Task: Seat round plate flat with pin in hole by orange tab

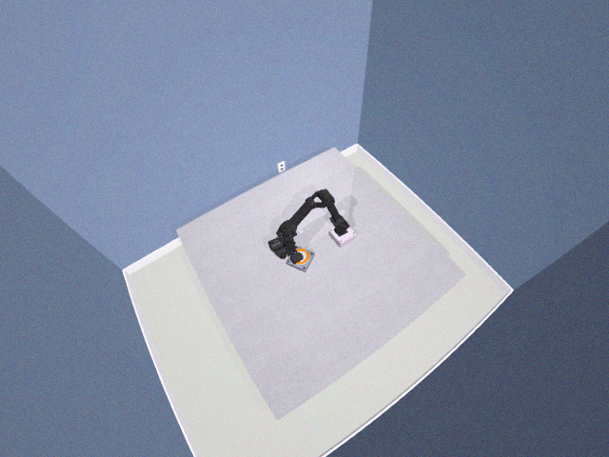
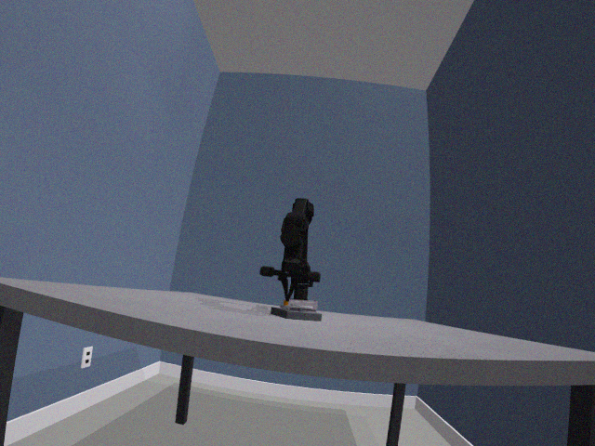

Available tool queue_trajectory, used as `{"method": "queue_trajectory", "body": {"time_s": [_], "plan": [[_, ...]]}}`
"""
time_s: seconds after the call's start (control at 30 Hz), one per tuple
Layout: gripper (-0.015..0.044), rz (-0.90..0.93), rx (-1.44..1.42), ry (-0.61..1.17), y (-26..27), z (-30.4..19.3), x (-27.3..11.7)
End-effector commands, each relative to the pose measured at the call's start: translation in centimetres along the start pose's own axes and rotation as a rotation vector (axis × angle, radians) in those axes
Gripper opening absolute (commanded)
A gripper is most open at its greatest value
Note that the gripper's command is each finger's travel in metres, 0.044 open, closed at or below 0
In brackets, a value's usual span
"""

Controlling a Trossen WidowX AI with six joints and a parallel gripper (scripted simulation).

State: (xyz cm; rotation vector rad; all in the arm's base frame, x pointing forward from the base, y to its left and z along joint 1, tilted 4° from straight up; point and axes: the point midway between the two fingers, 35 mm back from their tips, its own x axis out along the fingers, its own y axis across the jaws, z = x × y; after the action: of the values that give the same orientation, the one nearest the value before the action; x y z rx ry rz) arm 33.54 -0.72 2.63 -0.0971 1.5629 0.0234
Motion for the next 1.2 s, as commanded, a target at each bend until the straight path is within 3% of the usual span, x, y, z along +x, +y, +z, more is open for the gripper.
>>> {"method": "queue_trajectory", "body": {"time_s": [0.0, 0.77, 1.07, 1.17], "plan": [[0.0, -0.01, 0.002, 0.019, -0.5, -0.6, 0.3], [0.0, -0.011, 0.002, 0.02, -1.1, -1.2, 0.4], [0.0, -0.011, 0.002, 0.019, -0.9, -1.2, -4.1], [0.0, -0.008, -0.002, 0.018, -0.9, -1.1, -3.7]]}}
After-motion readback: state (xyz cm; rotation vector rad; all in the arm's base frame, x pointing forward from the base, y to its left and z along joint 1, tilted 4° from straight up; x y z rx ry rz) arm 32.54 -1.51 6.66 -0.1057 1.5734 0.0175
